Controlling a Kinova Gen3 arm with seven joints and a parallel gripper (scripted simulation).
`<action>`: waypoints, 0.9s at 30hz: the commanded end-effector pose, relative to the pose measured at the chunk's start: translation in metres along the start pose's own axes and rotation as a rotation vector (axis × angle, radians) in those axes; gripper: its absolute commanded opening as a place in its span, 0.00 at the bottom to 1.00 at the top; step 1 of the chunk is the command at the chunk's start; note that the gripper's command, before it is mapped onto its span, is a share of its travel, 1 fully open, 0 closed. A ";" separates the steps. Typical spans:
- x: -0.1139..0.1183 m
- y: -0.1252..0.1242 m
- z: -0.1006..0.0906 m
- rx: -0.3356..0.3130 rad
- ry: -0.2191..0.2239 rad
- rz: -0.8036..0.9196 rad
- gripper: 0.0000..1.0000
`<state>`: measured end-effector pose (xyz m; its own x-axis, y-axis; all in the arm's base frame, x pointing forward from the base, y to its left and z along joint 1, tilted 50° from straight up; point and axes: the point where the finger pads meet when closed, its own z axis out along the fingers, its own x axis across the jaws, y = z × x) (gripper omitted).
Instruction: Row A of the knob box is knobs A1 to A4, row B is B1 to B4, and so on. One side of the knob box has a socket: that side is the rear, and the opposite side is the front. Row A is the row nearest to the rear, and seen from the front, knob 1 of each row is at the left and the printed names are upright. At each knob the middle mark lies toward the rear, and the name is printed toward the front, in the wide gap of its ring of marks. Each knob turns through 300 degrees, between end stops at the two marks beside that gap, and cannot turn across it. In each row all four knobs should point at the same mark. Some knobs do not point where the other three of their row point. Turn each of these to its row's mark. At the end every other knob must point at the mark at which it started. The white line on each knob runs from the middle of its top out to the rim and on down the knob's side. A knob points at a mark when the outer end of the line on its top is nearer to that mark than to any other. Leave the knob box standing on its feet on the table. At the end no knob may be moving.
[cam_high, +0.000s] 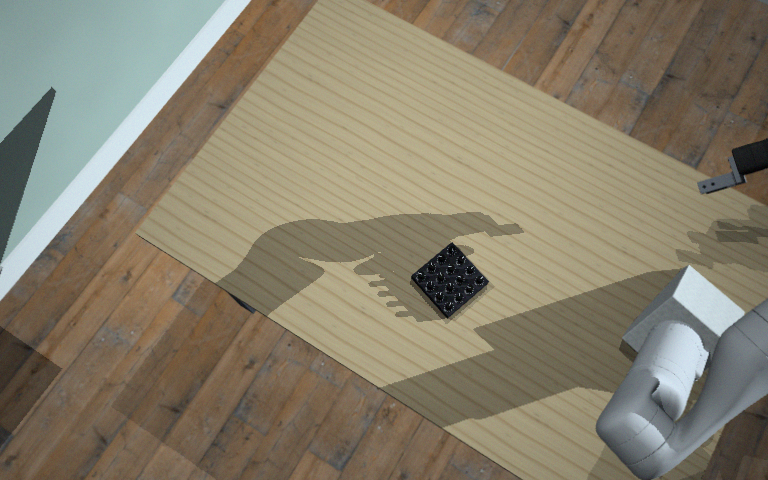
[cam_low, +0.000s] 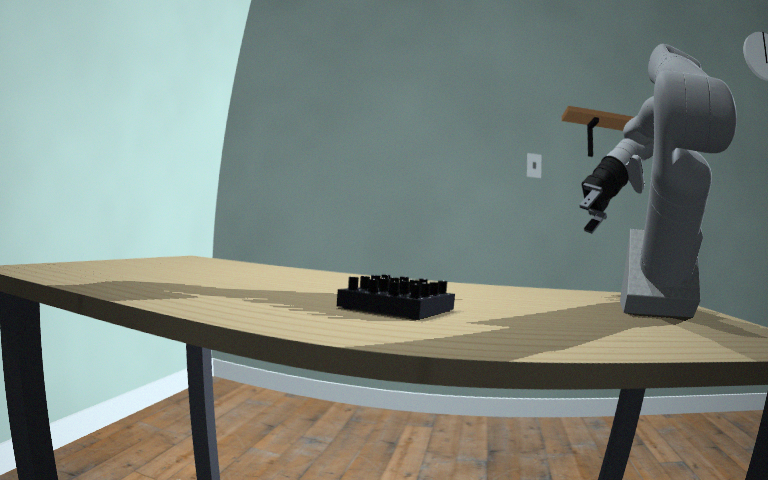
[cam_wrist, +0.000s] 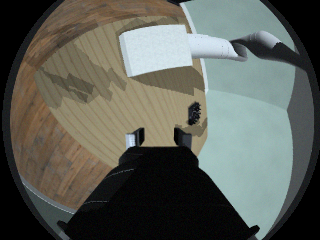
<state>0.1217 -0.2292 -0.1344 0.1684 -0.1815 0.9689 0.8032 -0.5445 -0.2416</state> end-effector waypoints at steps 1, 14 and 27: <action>0.001 0.000 -0.001 -0.001 -0.002 -0.001 1.00; 0.001 0.000 -0.001 -0.001 -0.002 -0.001 1.00; 0.002 0.002 -0.001 0.000 -0.005 0.004 1.00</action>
<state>0.1223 -0.2303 -0.1336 0.1730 -0.1820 0.9680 0.8021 -0.5442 -0.2457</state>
